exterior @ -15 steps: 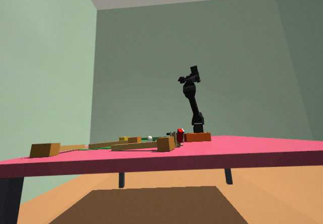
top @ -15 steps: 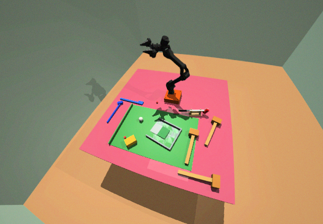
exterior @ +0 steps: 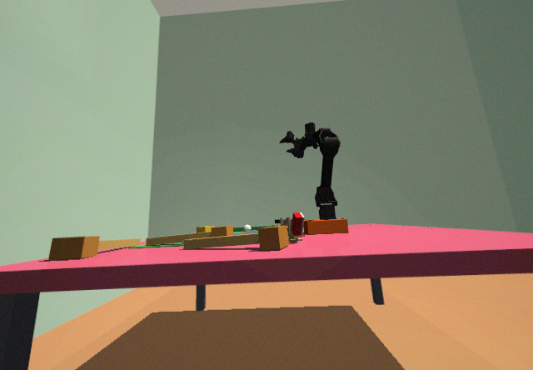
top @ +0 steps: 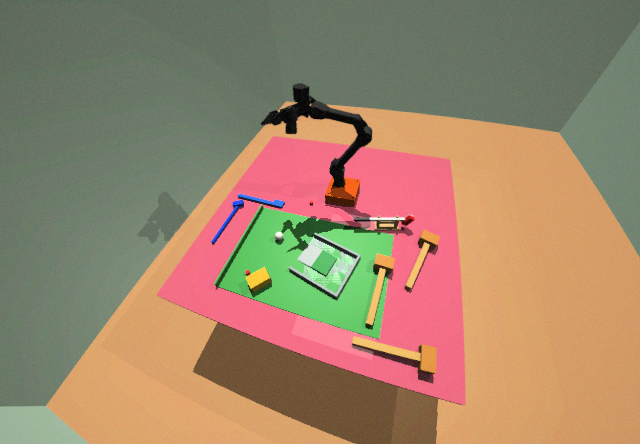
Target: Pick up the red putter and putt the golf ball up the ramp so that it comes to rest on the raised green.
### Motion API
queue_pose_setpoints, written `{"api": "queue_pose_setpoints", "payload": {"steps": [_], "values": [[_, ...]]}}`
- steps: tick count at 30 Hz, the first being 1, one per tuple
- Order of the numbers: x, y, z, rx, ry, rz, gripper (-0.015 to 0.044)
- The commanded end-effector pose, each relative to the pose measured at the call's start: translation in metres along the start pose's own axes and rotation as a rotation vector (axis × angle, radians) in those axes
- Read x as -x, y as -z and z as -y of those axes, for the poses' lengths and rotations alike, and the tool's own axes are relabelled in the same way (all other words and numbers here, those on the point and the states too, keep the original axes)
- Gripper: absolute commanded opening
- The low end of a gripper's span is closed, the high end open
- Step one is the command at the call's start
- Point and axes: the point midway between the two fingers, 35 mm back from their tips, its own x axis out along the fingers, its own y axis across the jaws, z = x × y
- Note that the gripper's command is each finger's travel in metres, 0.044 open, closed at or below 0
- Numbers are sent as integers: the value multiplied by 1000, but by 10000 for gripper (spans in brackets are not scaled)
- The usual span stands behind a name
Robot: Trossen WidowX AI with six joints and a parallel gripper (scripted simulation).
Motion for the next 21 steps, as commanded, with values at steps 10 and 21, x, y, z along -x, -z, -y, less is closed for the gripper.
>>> {"api": "queue_pose_setpoints", "payload": {"steps": [10,21], "values": [[-83,-162,67,-666,72,564,440],[-50,-324,165,-888,-167,1153,440]]}}
